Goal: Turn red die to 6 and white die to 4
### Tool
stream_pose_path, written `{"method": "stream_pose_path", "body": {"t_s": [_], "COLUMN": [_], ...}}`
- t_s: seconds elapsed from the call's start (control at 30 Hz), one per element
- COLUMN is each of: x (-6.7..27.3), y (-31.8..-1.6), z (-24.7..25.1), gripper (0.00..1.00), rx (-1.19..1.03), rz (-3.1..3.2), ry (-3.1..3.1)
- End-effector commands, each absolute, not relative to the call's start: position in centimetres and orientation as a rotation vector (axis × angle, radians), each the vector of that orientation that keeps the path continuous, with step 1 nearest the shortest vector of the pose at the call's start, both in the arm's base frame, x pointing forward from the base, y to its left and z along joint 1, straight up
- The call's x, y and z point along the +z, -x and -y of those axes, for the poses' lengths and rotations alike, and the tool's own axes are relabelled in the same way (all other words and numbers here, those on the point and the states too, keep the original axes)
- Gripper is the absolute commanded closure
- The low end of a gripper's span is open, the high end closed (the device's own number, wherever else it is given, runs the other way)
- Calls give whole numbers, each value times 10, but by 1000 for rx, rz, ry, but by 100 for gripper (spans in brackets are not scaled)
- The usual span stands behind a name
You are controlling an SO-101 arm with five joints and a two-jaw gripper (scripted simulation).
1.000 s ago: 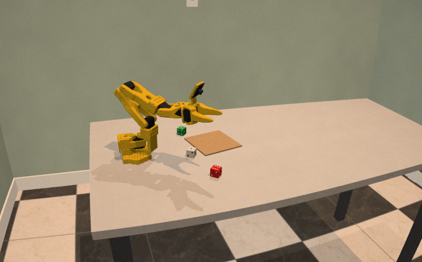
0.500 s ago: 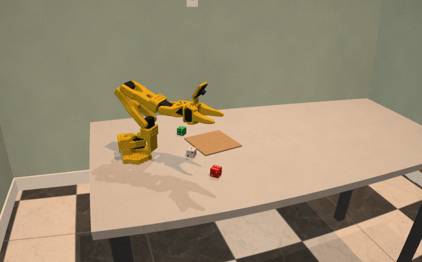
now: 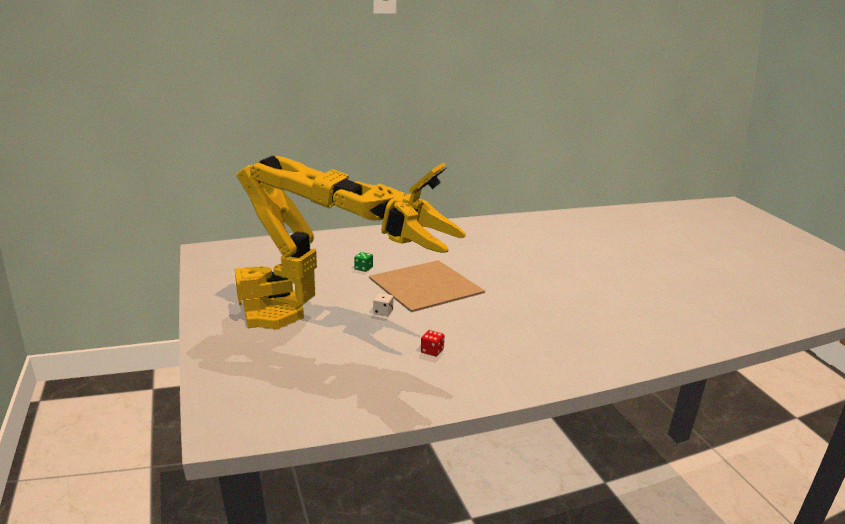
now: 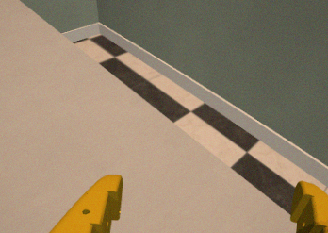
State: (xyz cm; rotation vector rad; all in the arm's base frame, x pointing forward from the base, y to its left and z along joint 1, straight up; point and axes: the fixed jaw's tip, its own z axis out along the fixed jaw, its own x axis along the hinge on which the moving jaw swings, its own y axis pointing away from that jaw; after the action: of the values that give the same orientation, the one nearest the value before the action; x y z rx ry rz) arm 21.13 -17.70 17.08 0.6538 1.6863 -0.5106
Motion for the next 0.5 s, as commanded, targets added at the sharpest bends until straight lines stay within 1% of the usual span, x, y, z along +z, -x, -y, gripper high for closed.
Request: {"method": "stream_pose_path", "body": {"t_s": [0.0,0.23,0.47], "x": [185,182,179], "y": [-218,-224,-223], "z": [180,182,178], "gripper": [69,69,69], "rx": [-490,-425,-356], "rz": [-1708,-1889,-2070], "ry": [-667,-745,-825]}}
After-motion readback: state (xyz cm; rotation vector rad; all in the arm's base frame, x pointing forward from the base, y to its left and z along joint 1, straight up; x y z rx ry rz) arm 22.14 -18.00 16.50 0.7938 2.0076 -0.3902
